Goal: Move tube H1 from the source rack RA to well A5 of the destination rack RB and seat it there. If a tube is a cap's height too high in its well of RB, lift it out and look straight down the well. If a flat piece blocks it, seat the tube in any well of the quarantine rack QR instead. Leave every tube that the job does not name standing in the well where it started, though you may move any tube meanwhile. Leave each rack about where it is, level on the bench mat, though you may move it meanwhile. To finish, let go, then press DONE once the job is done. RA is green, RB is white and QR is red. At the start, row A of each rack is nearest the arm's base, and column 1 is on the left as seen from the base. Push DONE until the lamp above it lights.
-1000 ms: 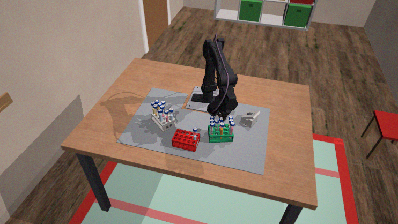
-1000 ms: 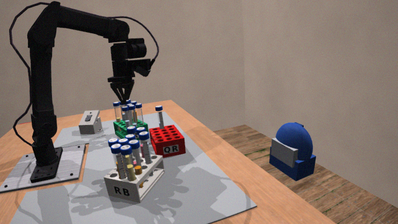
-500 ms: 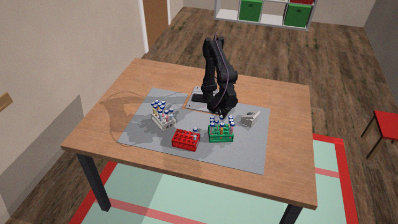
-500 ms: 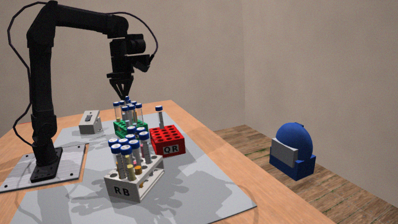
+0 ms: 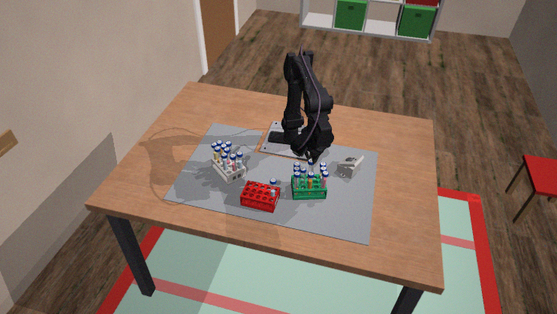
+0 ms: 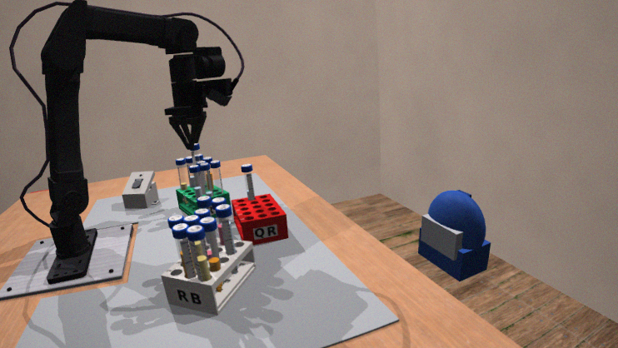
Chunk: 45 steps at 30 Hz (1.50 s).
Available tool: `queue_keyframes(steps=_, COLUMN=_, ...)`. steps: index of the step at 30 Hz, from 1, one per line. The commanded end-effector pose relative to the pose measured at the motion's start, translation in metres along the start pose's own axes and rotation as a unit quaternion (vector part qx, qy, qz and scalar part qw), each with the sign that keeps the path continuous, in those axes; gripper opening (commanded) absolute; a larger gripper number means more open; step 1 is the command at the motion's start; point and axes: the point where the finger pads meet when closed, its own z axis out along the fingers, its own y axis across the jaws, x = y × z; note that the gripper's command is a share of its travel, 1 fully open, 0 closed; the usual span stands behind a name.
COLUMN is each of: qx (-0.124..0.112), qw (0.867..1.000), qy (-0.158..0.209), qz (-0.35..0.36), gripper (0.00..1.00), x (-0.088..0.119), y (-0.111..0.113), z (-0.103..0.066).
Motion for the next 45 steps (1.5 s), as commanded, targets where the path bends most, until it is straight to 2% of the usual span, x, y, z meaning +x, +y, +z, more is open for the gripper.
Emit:
queue_keyframes(steps=1, qx=-0.011, qw=1.0, qy=-0.013, qz=-0.002, gripper=0.0, x=0.0, y=-0.003, z=-0.021)
queue_keyframes(steps=13, qx=-0.008, qw=1.0, qy=-0.012, qz=0.001, gripper=0.0, x=-0.004, y=-0.006, z=-0.029)
queue_keyframes(steps=15, qx=-0.009, qw=1.0, qy=-0.013, qz=0.004, gripper=0.0, x=0.0, y=-0.008, z=-0.03)
queue_keyframes(steps=16, qx=0.007, qw=1.0, qy=-0.001, qz=0.003, gripper=0.0, x=0.007, y=-0.015, z=-0.02)
queue_keyframes(steps=23, qx=0.007, qw=1.0, qy=-0.001, qz=-0.002, gripper=0.0, x=0.016, y=-0.018, z=-0.02)
queue_keyframes(steps=24, qx=-0.011, qw=1.0, qy=-0.013, qz=-0.002, gripper=0.0, x=0.012, y=-0.012, z=-0.03)
queue_keyframes(steps=25, qx=0.004, qw=1.0, qy=-0.003, qz=-0.002, gripper=0.0, x=0.017, y=-0.018, z=-0.021)
queue_keyframes(steps=26, qx=0.007, qw=1.0, qy=-0.001, qz=-0.002, gripper=0.0, x=0.02, y=-0.021, z=-0.019)
queue_keyframes(steps=40, qx=0.007, qw=1.0, qy=-0.001, qz=-0.002, gripper=0.0, x=0.034, y=-0.034, z=-0.02)
queue_keyframes(steps=41, qx=-0.011, qw=1.0, qy=-0.012, qz=-0.002, gripper=0.0, x=0.03, y=-0.028, z=-0.03)
queue_keyframes(steps=43, qx=0.007, qw=1.0, qy=0.0, qz=-0.002, gripper=0.0, x=0.037, y=-0.038, z=-0.02)
queue_keyframes(steps=45, qx=0.007, qw=1.0, qy=0.0, qz=-0.002, gripper=0.0, x=0.04, y=-0.04, z=-0.02)
